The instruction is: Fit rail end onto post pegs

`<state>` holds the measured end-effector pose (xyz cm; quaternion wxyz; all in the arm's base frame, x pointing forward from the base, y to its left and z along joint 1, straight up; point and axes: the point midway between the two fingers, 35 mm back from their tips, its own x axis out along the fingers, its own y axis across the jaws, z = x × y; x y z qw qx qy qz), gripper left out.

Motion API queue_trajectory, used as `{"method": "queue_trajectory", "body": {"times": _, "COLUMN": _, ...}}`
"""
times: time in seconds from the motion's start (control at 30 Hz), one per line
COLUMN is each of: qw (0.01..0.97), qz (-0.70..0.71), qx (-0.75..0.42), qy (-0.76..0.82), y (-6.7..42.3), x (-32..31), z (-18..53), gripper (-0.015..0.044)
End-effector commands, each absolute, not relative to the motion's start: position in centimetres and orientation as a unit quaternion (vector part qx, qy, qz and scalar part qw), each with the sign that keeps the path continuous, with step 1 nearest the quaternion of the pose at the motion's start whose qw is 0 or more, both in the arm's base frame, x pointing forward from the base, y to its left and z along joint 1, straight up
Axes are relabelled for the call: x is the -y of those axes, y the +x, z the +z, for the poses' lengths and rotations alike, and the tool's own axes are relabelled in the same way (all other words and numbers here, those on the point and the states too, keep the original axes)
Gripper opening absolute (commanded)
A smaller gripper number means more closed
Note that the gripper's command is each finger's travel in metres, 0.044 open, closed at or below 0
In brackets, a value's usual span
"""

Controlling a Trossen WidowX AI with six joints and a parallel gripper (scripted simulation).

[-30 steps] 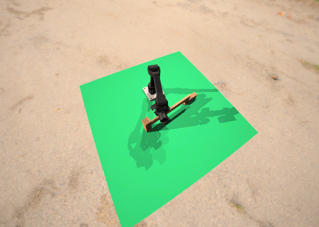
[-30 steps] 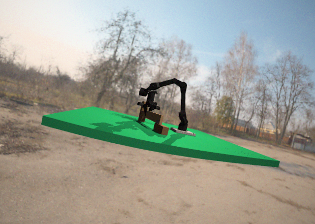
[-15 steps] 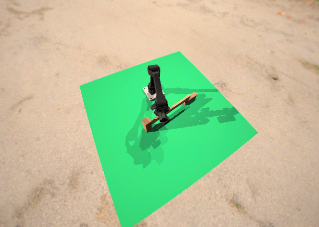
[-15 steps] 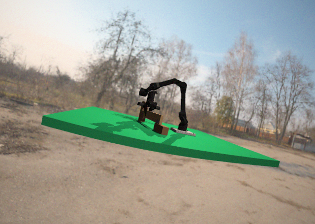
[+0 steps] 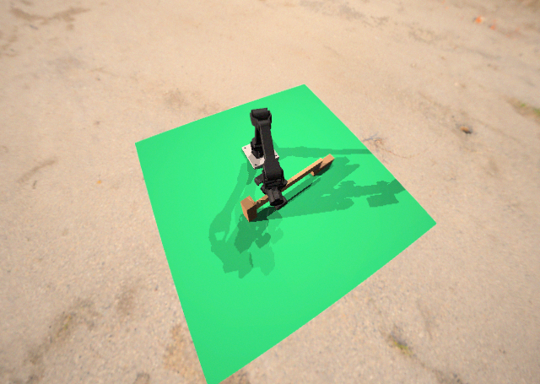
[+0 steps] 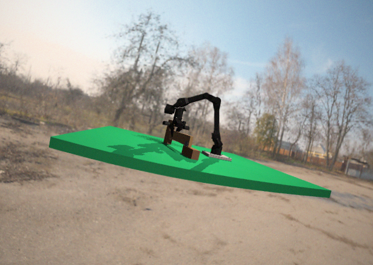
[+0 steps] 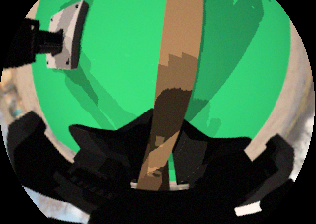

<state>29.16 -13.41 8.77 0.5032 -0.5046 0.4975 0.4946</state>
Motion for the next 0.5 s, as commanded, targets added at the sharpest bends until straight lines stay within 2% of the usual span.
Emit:
{"method": "queue_trajectory", "body": {"times": 0.0, "qw": 0.503, "qz": 0.49, "qx": -0.496, "qy": -0.51, "y": 29.47, "x": 13.86, "z": 9.14, "gripper": 0.0}}
{"method": "queue_trajectory", "body": {"times": 0.47, "qw": 0.503, "qz": 0.49, "qx": -0.496, "qy": -0.51, "y": 29.54, "x": 13.59, "z": 9.24, "gripper": 0.0}}
